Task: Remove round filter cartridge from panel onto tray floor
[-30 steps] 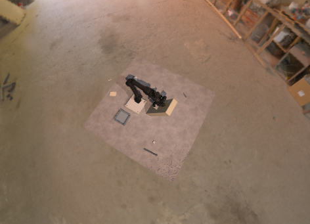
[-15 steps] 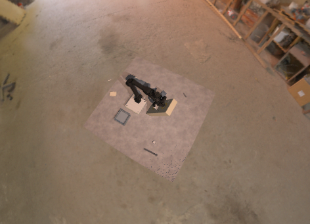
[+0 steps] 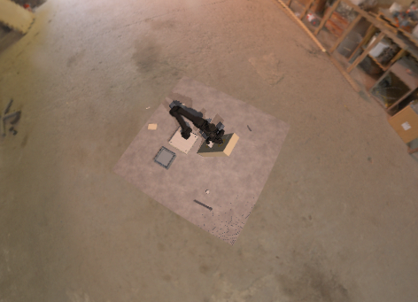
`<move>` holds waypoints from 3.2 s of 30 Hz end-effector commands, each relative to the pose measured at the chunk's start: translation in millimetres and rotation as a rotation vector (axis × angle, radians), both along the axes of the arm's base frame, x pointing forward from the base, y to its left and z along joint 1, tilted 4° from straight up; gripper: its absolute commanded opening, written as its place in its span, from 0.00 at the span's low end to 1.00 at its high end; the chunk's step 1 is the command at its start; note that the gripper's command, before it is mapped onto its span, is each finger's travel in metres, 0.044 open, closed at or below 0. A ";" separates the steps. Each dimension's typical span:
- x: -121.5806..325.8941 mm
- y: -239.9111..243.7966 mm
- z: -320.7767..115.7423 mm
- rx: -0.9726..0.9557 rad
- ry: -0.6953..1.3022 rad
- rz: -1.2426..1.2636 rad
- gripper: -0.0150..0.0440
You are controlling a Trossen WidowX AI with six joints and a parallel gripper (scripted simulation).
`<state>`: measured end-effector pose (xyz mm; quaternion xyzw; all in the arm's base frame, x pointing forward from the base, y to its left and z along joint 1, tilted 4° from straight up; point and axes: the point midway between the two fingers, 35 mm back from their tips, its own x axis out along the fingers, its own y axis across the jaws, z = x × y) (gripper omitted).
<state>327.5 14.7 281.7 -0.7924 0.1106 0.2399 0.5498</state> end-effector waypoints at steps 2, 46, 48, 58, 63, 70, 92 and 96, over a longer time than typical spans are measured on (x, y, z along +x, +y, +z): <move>10.4 -0.7 -4.3 -0.001 0.000 -0.005 0.25; -65.9 -7.6 30.8 -0.002 0.007 -0.005 0.25; -68.6 -7.6 25.2 -0.002 0.007 -0.005 0.25; -81.9 -7.5 -4.4 -0.002 0.008 -0.005 0.25; -88.1 -7.4 -19.9 -0.002 0.009 -0.005 0.25; -88.5 -8.1 -28.7 -0.001 0.027 -0.011 0.39; -61.5 -7.6 37.0 -0.002 0.006 -0.005 0.40; -62.2 -8.1 50.8 -0.002 0.002 -0.005 0.54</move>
